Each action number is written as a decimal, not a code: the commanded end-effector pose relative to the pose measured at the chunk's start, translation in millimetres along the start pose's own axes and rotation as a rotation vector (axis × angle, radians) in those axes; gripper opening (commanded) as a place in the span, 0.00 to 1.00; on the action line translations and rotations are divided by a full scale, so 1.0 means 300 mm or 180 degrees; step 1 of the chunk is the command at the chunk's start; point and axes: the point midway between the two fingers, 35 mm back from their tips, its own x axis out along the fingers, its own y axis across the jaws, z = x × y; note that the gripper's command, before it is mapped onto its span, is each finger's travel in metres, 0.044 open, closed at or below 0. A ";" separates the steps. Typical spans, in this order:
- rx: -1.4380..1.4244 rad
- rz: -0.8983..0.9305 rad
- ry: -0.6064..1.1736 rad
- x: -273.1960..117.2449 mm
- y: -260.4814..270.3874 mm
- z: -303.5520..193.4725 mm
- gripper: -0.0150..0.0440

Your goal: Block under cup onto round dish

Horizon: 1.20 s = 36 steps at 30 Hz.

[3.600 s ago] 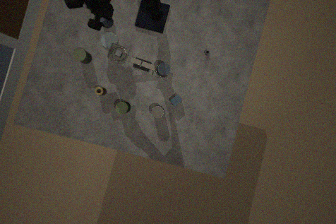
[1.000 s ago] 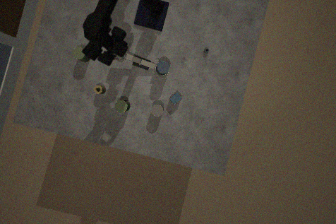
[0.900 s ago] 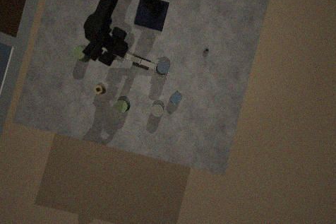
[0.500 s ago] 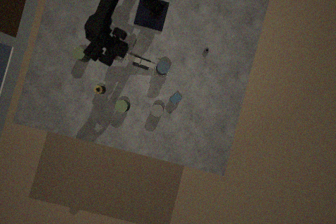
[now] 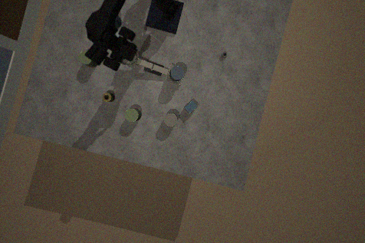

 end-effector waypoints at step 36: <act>0.0010 -0.0002 0.0017 -0.043 0.070 -0.224 0.25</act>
